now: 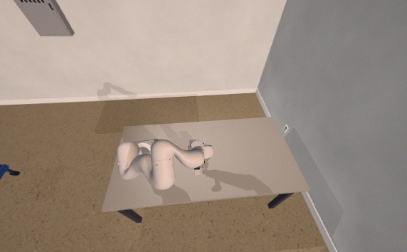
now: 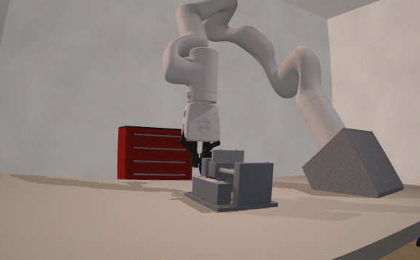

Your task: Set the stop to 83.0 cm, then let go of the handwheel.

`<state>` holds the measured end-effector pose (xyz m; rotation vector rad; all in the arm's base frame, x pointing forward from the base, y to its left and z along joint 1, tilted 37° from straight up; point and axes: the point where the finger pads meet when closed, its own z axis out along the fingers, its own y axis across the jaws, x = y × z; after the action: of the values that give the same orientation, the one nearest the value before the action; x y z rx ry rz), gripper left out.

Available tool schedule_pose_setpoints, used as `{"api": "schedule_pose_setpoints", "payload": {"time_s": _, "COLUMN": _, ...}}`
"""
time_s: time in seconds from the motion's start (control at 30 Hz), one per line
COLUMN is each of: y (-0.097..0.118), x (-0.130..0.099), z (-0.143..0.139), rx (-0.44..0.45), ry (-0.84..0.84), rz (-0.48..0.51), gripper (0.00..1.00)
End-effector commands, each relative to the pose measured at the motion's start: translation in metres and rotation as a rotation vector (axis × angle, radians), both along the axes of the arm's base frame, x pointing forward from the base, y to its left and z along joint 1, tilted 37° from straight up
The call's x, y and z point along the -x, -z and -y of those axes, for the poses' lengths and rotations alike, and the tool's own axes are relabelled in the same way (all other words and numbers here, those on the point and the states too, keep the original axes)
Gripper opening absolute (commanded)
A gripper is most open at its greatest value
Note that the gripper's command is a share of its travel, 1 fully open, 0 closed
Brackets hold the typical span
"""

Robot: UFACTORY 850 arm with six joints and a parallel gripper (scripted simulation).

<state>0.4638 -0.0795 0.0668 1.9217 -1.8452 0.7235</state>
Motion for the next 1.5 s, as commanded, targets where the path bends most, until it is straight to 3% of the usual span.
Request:
{"api": "schedule_pose_setpoints", "payload": {"time_s": 0.0, "y": -0.007, "x": 0.007, "z": -0.005, "rx": 0.0, "ry": 0.0, "rz": -0.001, "gripper": 0.06}}
{"api": "schedule_pose_setpoints", "payload": {"time_s": 0.73, "y": -0.01, "x": 0.035, "z": -0.007, "rx": 0.0, "ry": 0.0, "rz": -0.001, "gripper": 0.06}}
{"api": "schedule_pose_setpoints", "payload": {"time_s": 1.47, "y": -0.004, "x": 0.046, "z": -0.003, "rx": 0.0, "ry": 0.0, "rz": -0.001, "gripper": 0.06}}
